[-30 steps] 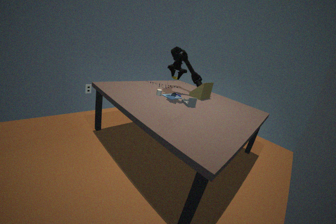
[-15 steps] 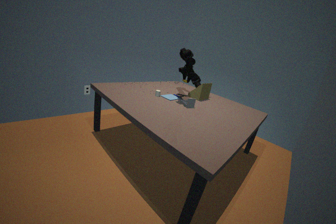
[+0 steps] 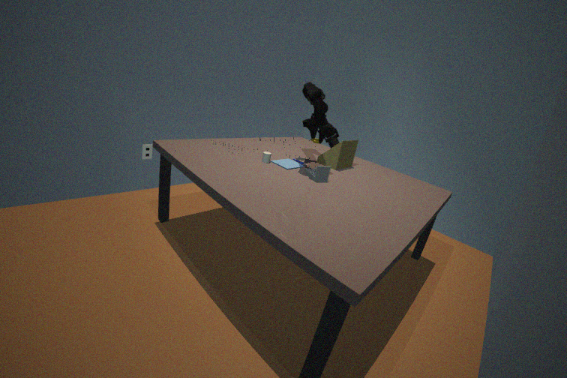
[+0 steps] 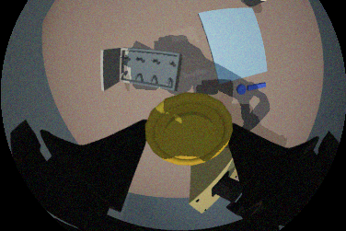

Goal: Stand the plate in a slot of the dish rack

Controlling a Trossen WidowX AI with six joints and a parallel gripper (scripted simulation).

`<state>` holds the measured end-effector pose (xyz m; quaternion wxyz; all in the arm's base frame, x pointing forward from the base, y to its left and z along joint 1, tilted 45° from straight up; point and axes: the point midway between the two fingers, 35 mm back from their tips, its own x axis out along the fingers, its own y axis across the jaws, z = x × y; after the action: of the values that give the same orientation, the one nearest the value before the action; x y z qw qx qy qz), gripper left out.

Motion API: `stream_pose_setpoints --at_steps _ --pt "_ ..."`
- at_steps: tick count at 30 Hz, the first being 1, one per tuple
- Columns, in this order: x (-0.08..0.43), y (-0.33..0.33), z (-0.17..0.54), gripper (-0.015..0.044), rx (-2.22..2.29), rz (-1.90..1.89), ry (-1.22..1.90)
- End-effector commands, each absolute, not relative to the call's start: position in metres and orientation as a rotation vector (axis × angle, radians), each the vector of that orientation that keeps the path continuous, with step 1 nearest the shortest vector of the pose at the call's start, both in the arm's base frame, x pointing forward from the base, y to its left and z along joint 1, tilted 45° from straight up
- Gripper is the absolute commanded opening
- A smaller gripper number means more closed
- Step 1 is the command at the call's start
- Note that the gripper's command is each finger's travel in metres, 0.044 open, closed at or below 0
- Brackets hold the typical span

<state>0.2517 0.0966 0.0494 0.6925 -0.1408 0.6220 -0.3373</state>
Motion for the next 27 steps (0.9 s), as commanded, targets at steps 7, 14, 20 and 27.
stream_pose_setpoints --at_steps 7,14,20,27 --pt "0.245 0.077 0.024 0.0 -0.333 -0.564 1.612" --pt "0.242 0.068 0.01 0.0 -0.333 -0.397 1.723" --pt "0.239 0.062 -0.001 0.0 -0.324 -0.235 1.79" --pt "0.239 0.056 -0.013 0.0 -0.298 -0.033 1.824"
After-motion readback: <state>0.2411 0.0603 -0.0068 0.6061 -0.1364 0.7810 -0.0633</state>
